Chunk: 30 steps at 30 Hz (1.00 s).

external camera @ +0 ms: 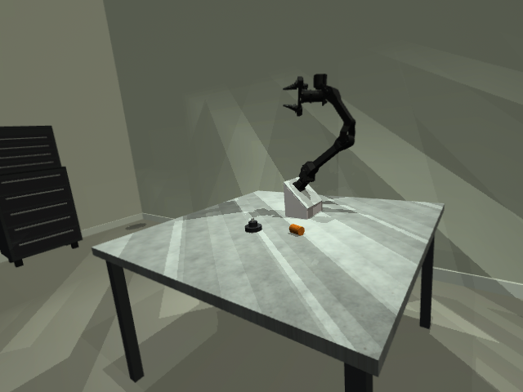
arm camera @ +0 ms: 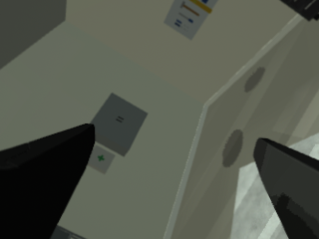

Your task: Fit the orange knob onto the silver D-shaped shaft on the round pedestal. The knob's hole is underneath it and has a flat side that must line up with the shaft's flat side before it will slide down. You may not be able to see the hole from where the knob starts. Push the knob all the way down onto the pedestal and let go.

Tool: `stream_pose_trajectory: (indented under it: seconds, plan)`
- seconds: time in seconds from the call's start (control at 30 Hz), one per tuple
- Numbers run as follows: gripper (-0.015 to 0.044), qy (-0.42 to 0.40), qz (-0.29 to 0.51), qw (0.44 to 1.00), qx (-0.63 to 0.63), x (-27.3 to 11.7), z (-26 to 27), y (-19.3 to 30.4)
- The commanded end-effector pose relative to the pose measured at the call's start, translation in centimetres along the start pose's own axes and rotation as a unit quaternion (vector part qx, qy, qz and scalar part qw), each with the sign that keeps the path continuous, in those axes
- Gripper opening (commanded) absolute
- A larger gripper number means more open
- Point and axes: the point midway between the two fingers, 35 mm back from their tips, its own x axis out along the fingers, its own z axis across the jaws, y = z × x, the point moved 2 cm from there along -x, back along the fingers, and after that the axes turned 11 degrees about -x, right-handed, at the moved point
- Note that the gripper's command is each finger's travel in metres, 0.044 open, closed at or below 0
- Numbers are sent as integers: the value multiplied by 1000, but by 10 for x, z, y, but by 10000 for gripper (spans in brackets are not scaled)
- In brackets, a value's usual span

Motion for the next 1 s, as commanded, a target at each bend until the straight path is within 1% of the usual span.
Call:
stream_pose_trajectory:
  seconds: [0.0,0.03,0.13,0.23,0.33,0.43,0.53,0.63,0.73,0.83,0.97]
  plan:
    - [426,0,4,1000,-6,2,1,2]
    - [440,1,14,1000,-23,7,3,8]
    - [440,1,75,990,-119,35,13,44]
    - [440,-5,139,965,-220,61,21,86]
    - [440,-16,200,926,-320,83,25,130]
    - [440,-35,255,870,-420,101,26,176]
    - [440,-61,305,800,-513,114,23,225]
    - [440,-90,356,716,-594,121,15,276]
    - [440,-124,394,624,-663,122,3,327]
    - [440,-152,423,546,-707,118,-10,365]
    - [440,-202,468,397,-763,102,-39,427]
